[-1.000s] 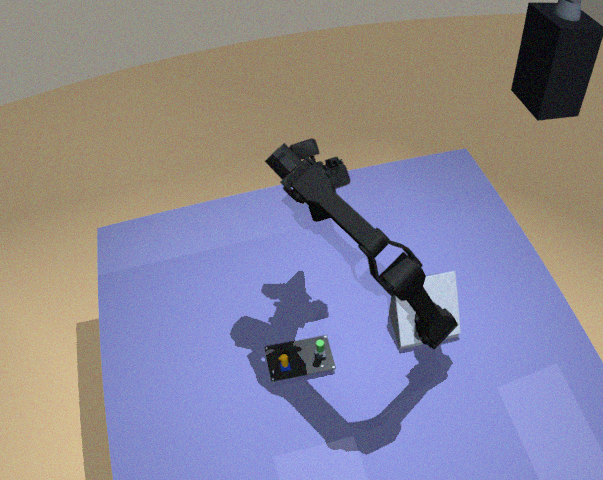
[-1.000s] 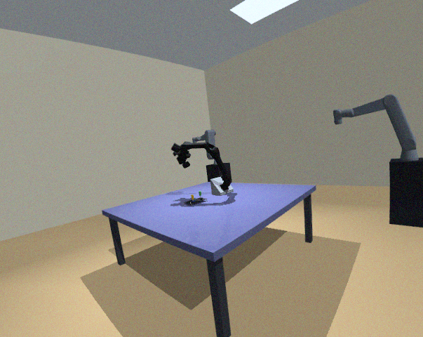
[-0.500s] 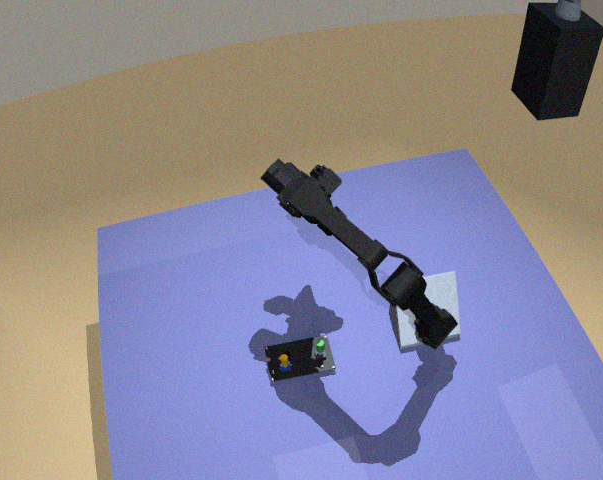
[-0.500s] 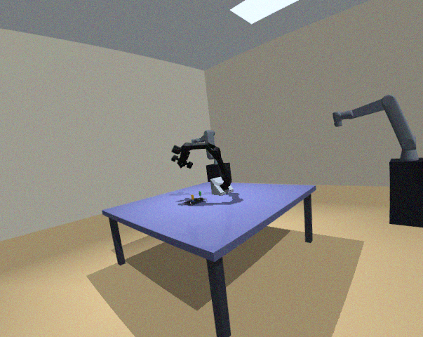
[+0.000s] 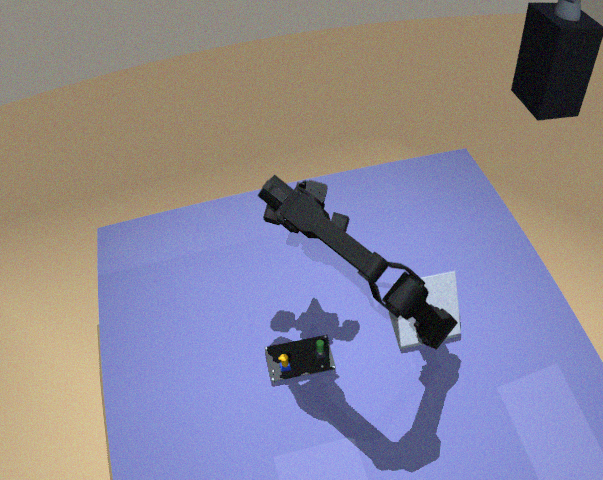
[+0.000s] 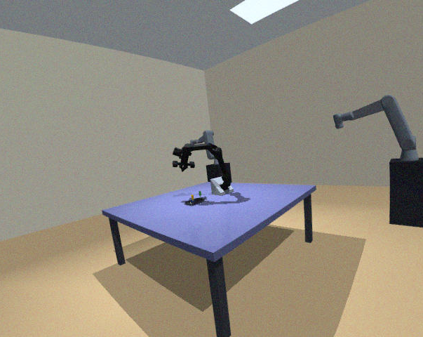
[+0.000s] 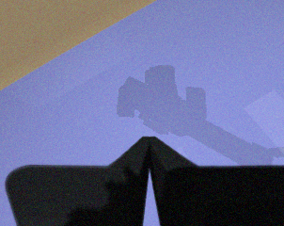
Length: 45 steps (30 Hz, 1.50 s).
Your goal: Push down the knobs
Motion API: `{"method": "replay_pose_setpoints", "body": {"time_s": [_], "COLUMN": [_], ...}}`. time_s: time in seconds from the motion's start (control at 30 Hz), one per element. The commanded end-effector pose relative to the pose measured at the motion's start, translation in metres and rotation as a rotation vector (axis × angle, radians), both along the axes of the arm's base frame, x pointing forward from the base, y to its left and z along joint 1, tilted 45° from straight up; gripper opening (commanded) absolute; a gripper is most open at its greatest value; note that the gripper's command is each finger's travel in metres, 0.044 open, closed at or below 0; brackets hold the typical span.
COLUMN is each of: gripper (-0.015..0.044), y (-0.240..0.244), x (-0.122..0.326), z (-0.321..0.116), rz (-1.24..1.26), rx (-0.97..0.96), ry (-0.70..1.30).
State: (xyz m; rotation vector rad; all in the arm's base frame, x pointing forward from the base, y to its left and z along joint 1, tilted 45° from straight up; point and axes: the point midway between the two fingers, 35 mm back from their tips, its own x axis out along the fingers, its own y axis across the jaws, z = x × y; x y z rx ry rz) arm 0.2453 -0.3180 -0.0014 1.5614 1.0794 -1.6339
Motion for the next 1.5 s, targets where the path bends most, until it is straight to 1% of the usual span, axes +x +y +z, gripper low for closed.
{"method": "replay_pose_setpoints", "body": {"time_s": [0.0,0.73,1.47], "gripper": [0.0,0.0,0.0], "y": [0.011,0.086,0.162], "x": [0.004,0.023,0.032], "z": [0.004,0.025,0.054], "rz": [0.101,0.783,1.44], "rx": [0.039,0.272,0.418], "ry": [-0.028,-0.258,-0.604]}}
